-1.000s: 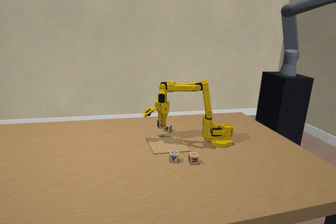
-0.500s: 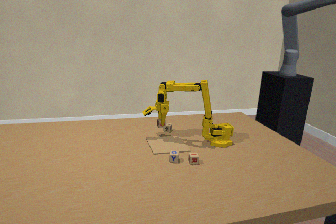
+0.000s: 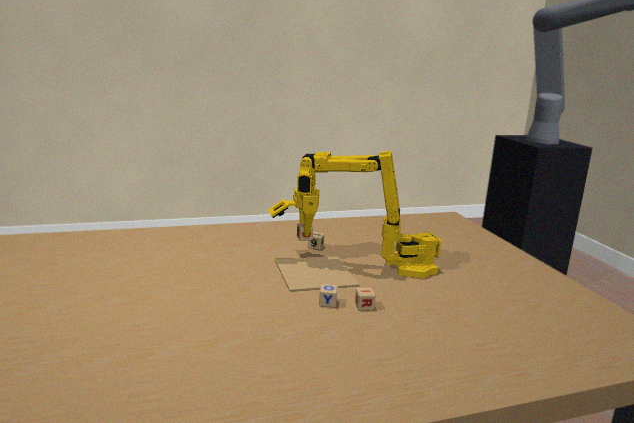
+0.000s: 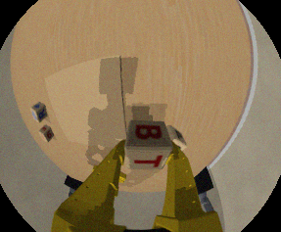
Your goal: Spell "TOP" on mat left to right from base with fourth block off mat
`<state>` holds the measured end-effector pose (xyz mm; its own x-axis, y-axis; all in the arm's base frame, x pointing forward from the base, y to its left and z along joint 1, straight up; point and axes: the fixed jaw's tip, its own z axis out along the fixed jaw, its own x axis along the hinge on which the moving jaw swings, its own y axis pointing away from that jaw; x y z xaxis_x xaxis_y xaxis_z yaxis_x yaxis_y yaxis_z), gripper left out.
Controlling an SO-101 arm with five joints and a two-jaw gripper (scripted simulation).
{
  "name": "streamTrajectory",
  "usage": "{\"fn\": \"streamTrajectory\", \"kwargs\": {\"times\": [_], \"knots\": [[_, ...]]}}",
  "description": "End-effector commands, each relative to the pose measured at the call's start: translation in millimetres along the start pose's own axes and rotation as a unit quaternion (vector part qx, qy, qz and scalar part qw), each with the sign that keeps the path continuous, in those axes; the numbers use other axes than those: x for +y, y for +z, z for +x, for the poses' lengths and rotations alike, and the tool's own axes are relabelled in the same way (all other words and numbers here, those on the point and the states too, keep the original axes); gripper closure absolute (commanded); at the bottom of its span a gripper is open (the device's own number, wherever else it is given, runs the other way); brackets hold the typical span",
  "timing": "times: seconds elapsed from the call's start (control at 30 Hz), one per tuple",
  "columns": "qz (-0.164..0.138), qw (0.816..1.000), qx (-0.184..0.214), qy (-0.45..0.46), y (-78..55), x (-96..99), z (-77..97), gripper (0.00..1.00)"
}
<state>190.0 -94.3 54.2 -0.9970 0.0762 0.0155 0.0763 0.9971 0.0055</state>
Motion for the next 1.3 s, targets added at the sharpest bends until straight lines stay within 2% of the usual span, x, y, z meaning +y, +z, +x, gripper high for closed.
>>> {"fn": "streamTrajectory", "kwargs": {"times": [0.0,0.43,1.27], "knots": [[0.025,0.998,-0.058,0.007,-20.3,-6.7,-11.6,1.0],[0.025,0.998,-0.058,0.007,-20.0,-6.7,-11.7,1.0],[0.025,0.998,-0.058,0.007,-9.1,-7.2,-12.9,1.0]]}}
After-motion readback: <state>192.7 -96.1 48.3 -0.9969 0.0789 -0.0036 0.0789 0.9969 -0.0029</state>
